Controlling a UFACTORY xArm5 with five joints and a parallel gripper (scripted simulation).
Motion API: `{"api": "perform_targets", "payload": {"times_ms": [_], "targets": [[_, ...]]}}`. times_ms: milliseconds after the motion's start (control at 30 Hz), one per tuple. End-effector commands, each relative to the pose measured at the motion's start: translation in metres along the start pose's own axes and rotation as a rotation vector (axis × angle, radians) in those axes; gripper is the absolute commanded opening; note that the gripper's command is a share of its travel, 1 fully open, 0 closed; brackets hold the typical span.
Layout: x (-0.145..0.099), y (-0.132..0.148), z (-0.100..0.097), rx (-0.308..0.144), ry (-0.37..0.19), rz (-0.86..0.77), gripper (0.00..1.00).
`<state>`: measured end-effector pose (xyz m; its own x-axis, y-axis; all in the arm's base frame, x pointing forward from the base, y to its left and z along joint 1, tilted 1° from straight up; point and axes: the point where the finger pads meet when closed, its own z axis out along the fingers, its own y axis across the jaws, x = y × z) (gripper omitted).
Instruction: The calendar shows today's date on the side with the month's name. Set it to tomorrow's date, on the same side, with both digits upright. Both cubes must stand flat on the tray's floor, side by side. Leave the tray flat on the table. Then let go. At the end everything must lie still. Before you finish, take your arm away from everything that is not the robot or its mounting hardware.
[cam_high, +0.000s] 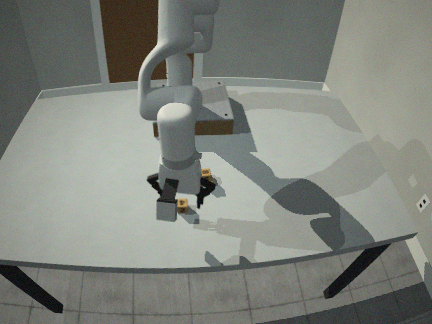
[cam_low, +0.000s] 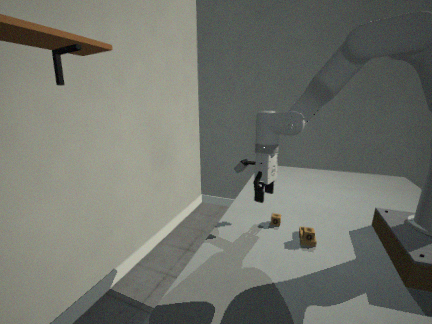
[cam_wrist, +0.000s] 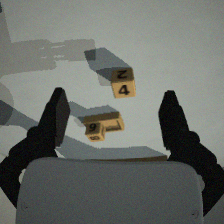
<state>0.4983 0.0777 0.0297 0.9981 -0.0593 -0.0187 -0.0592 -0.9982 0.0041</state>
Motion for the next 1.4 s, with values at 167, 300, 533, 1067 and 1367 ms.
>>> {"api": "perform_targets", "payload": {"times_ms": [167, 300, 533, 1067, 1367], "targets": [[-0.009, 0.002, -0.002, 0.002, 0.006, 0.326, 1.00], [-0.012, 0.003, -0.003, 0.003, 0.006, 0.417, 1.00], [-0.019, 0.005, -0.003, 0.003, 0.006, 0.615, 1.00], [-0.035, 0.009, -0.004, 0.005, 0.006, 1.075, 1.00], [-0.045, 0.011, -0.004, 0.006, 0.005, 1.343, 1.00]]}}
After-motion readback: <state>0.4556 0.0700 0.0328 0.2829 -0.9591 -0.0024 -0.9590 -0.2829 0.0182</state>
